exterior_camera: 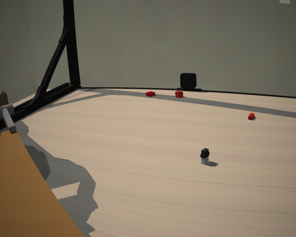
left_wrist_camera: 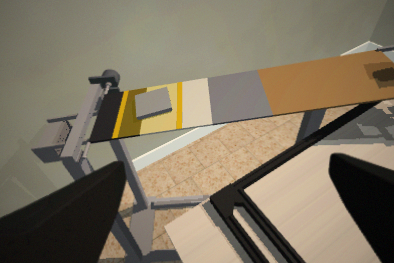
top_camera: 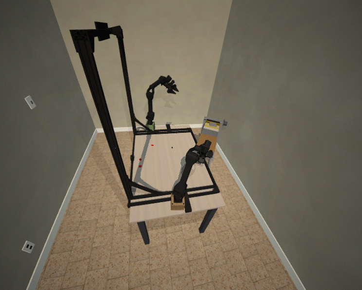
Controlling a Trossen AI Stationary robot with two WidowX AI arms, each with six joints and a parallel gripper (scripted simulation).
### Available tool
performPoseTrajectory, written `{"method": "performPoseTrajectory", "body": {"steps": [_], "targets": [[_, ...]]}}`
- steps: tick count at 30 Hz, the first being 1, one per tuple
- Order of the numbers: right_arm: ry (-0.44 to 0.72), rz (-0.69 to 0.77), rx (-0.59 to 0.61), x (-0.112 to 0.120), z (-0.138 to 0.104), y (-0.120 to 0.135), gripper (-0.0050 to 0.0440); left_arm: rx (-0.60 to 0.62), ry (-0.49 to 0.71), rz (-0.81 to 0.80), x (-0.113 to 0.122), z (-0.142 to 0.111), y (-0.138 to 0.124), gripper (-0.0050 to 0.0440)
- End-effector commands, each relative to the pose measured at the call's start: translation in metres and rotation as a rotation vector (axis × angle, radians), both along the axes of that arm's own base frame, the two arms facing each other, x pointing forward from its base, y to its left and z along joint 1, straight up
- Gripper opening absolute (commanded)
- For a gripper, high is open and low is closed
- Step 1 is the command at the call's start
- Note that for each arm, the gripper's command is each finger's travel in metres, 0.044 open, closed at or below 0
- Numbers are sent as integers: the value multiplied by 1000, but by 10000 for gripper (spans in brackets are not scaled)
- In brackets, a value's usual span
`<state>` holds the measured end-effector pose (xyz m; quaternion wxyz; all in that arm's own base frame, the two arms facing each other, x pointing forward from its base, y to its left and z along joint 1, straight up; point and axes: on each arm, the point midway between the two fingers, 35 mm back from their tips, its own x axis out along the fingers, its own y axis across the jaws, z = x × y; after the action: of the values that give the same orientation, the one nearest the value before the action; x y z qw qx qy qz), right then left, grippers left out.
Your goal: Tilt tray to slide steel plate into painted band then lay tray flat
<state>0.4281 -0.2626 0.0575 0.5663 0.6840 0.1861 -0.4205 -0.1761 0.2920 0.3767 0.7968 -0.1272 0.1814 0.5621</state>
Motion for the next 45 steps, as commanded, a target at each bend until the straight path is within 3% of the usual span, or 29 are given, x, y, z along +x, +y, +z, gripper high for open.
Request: {"method": "performPoseTrajectory", "body": {"steps": [1, 11, 45], "targets": [[-11, -3, -10, 1, 16, -1, 0, 0, -1, -1, 0, 0, 0, 440], [-29, -3, -17, 4, 42, -3, 0, 0, -1, -1, 0, 0, 0, 440], [-74, -3, -34, 8, 65, -4, 0, 0, -1, -1, 0, 0, 0, 440]]}}
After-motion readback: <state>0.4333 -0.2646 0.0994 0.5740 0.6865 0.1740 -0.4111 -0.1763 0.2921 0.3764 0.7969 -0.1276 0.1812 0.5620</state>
